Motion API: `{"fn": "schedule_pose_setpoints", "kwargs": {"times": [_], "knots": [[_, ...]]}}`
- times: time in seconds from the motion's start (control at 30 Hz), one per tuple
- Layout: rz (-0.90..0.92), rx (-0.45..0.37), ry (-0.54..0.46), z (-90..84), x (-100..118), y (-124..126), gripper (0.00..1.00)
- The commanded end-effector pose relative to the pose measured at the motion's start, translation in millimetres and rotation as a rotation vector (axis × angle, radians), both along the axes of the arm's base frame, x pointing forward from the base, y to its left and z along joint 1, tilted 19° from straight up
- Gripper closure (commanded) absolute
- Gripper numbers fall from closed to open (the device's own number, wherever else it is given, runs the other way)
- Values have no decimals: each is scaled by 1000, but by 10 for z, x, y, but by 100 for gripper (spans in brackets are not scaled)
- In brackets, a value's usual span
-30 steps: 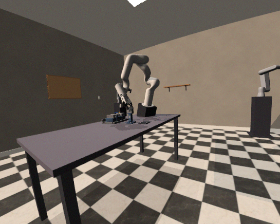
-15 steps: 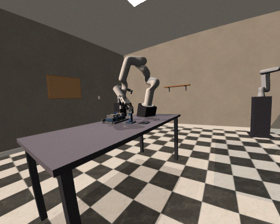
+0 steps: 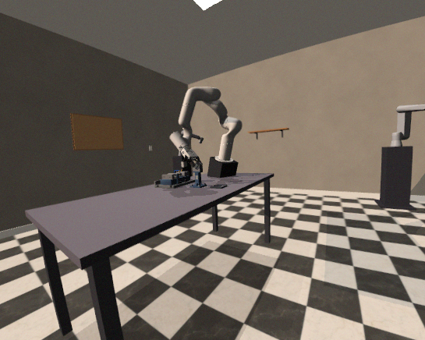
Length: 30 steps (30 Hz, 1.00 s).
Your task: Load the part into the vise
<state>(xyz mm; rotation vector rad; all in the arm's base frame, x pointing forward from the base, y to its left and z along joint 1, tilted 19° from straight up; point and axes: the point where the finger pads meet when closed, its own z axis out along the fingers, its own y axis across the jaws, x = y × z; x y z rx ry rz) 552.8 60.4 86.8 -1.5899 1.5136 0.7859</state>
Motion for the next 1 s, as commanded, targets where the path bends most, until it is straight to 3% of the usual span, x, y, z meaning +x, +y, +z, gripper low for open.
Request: {"fn": "schedule_pose_setpoints", "kwargs": {"times": [0.0,0.97], "knots": [[2,16,-2,4,6,-4,11],[6,53,-3,0,6,-7,11]]}}
